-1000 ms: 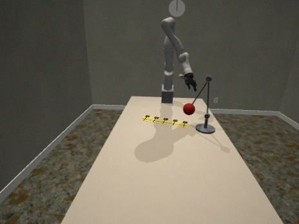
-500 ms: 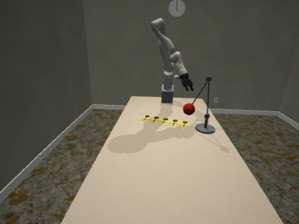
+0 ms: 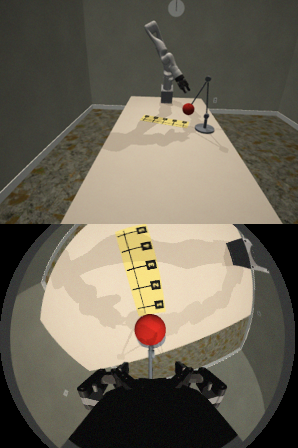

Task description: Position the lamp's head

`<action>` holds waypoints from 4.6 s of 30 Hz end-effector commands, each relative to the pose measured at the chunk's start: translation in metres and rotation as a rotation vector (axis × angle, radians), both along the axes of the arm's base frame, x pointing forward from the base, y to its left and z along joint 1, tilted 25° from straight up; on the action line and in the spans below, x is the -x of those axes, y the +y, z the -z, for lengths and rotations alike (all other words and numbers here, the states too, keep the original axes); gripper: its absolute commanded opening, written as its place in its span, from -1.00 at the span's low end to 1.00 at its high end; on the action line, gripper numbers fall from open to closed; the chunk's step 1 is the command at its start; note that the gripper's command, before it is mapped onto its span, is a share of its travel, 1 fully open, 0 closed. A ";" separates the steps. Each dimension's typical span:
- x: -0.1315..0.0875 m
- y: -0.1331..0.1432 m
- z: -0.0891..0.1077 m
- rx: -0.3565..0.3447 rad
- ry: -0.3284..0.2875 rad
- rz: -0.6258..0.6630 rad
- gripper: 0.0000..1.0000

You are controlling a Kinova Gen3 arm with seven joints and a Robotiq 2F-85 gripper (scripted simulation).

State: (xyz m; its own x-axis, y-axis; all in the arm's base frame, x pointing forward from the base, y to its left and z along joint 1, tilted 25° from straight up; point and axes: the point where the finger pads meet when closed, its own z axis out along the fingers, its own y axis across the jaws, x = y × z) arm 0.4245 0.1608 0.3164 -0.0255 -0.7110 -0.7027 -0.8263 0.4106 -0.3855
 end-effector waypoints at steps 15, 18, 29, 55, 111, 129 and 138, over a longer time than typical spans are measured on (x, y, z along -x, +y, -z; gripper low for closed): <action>0.015 -0.021 -0.025 -0.144 -0.065 -0.089 1.00; 0.011 -0.014 -0.021 -0.140 -0.065 -0.090 1.00; -0.005 0.009 -0.005 -0.126 -0.064 -0.095 1.00; -0.041 0.031 0.019 -0.134 -0.067 -0.059 1.00; -0.050 0.060 0.031 -0.142 -0.065 -0.085 -1.00; -0.056 0.040 0.044 -0.118 -0.060 -0.148 -1.00; -0.060 0.028 0.052 -0.105 -0.057 -0.182 -1.00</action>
State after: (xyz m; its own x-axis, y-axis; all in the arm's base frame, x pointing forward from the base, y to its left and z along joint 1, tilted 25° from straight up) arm 0.4782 0.1975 0.2664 0.1468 -0.6205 -0.7703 -0.8720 0.2865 -0.3969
